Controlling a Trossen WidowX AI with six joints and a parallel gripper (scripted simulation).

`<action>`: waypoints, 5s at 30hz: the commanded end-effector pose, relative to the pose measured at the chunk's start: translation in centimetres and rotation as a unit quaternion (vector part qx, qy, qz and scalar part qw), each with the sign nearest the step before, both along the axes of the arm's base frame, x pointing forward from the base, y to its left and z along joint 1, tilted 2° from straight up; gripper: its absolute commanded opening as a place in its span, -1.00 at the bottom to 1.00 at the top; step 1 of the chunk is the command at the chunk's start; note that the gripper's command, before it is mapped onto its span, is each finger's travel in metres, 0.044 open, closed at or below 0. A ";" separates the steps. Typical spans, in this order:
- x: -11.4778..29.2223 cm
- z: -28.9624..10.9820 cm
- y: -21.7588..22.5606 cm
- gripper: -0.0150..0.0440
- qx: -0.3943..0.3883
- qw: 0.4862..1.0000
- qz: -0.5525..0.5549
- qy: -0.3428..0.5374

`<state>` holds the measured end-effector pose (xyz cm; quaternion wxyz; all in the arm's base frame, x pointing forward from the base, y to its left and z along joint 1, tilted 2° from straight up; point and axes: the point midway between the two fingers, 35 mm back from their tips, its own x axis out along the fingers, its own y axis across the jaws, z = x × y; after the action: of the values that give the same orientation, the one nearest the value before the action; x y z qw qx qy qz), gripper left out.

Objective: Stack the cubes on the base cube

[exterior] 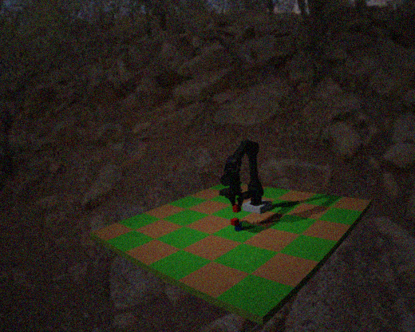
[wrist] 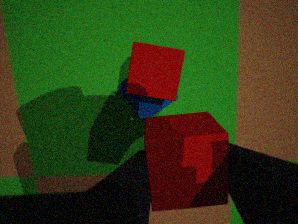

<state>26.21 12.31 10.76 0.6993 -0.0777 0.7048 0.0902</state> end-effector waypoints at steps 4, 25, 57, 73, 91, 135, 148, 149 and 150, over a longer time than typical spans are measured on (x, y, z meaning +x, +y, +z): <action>-0.4 -0.1 1.4 -0.14 0.002 0.996 -0.092 0.002; -0.7 -3.2 1.8 -0.14 0.003 0.991 -0.135 0.005; -0.6 -6.3 1.9 -0.14 0.002 0.992 -0.127 0.003; -0.6 -6.3 1.9 0.13 0.002 0.992 -0.127 0.003; -0.6 -4.2 1.9 0.20 0.001 0.992 -0.130 0.003; -0.8 0.8 2.6 0.86 0.000 0.991 -0.133 0.006; -6.0 1.4 12.1 0.86 0.004 0.991 -0.133 0.010; -6.0 1.4 12.1 0.86 0.004 0.991 -0.133 0.010; -6.0 1.4 12.1 0.86 0.004 0.991 -0.133 0.010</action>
<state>20.28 24.24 12.14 0.6995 0.0163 0.7144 0.0038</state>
